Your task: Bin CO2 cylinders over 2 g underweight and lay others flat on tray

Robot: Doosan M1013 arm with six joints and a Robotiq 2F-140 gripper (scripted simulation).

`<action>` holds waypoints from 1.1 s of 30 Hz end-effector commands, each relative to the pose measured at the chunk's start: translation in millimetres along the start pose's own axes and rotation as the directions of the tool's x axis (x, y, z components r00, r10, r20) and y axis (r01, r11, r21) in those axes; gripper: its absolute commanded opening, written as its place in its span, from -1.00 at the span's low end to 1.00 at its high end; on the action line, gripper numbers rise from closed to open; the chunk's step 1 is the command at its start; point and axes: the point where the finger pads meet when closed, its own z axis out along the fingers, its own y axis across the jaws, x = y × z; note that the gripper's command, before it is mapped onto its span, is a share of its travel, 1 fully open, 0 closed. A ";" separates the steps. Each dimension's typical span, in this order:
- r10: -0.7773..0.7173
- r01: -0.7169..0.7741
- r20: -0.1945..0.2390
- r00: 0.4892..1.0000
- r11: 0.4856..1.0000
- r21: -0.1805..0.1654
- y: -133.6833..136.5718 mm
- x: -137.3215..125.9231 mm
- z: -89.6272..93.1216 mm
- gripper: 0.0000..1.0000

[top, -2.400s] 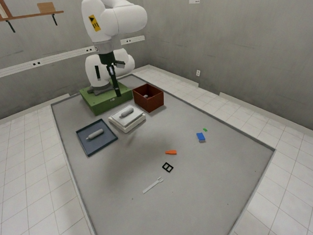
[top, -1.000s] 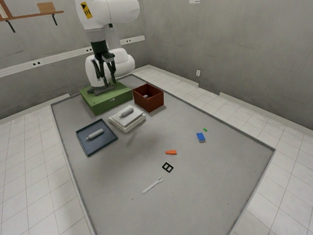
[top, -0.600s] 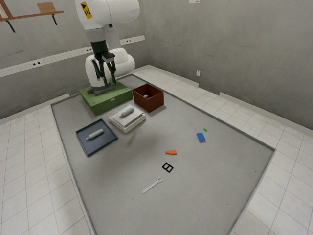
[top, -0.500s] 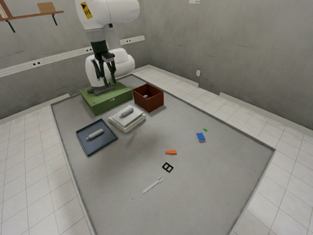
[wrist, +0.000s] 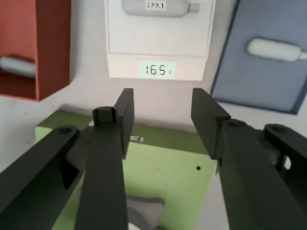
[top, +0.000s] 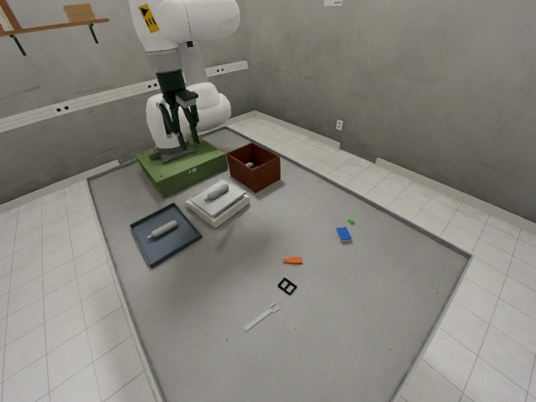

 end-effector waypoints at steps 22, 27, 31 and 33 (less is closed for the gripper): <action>-0.954 0.954 0.023 0.300 0.300 -0.008 3.4 97.4 75.6 -0.21; -0.998 0.998 0.001 0.056 0.056 -0.001 3.4 97.4 76.4 -0.21; -0.999 0.999 -0.001 0.047 0.047 -0.001 3.4 97.5 79.4 -0.21; -0.999 0.999 -0.001 0.047 0.047 -0.001 3.4 97.4 81.0 -0.21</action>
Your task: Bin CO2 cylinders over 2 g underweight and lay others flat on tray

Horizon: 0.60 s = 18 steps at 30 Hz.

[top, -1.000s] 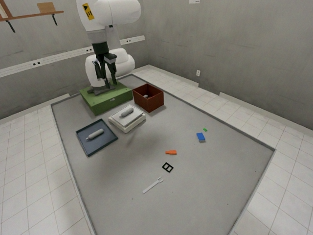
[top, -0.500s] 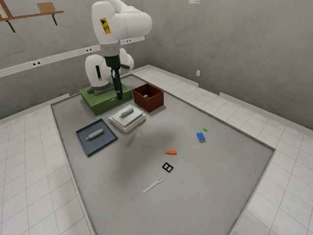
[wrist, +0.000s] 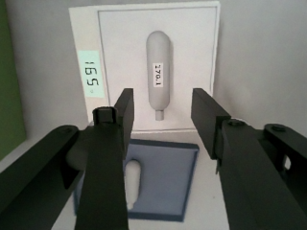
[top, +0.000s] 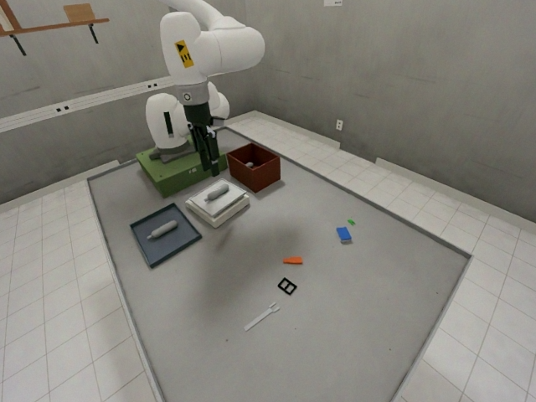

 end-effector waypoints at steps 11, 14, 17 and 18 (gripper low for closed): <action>-0.028 0.028 -0.026 0.999 1.000 -0.001 0.1 0.8 40.2 -0.21; -0.028 0.028 -0.026 0.999 1.000 -0.001 0.1 1.1 53.7 -0.21; -0.028 0.028 -0.026 0.999 1.000 -0.001 0.0 1.2 58.1 -0.21; -0.028 0.028 -0.026 0.999 1.000 -0.001 0.0 1.3 62.5 -0.21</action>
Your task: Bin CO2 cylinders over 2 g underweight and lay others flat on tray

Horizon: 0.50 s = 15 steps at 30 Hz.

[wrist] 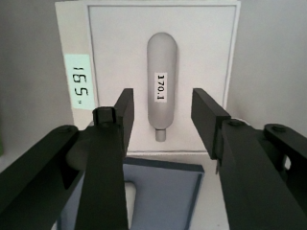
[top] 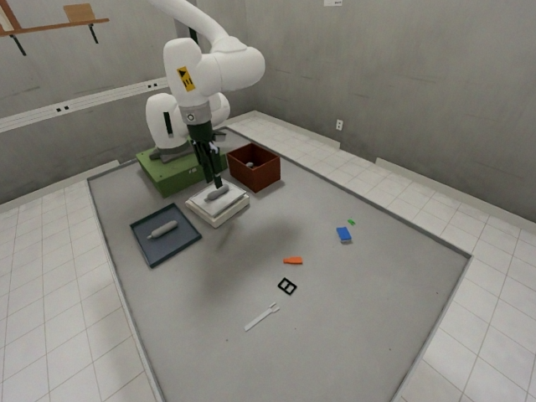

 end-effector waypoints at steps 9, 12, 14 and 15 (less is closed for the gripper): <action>0.000 0.000 0.000 1.000 1.000 -0.001 0.8 -0.3 40.2 -0.21; 0.000 0.000 0.000 1.000 1.000 -0.001 0.8 -0.3 46.2 -0.21; 0.000 0.000 0.000 1.000 1.000 -0.001 0.8 -0.3 47.7 -0.21; 0.000 0.000 0.000 1.000 1.000 -0.001 0.8 -0.3 47.7 -0.21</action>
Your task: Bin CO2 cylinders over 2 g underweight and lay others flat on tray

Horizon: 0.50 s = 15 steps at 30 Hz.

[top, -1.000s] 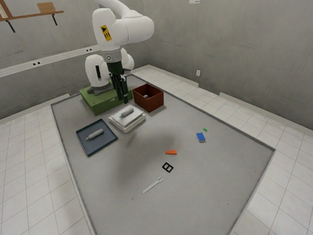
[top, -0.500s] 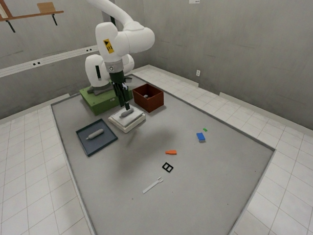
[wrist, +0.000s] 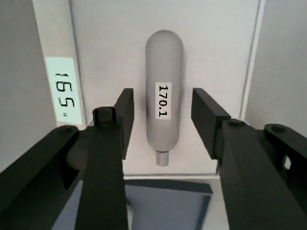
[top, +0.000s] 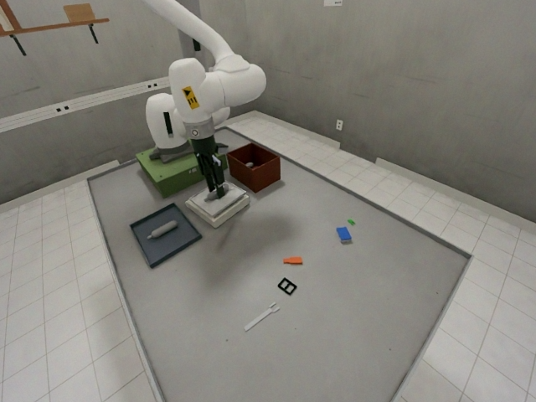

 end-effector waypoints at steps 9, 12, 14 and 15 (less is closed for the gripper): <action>0.000 0.000 0.000 1.000 1.000 -0.001 0.7 -0.1 5.4 -0.21; 0.000 0.000 0.000 1.000 1.000 -0.001 0.7 -0.1 5.4 -0.21; 0.000 0.000 0.000 1.000 1.000 -0.001 0.7 -0.1 5.4 -0.21; 0.000 0.000 0.000 1.000 1.000 -0.001 0.7 -0.1 5.4 -0.21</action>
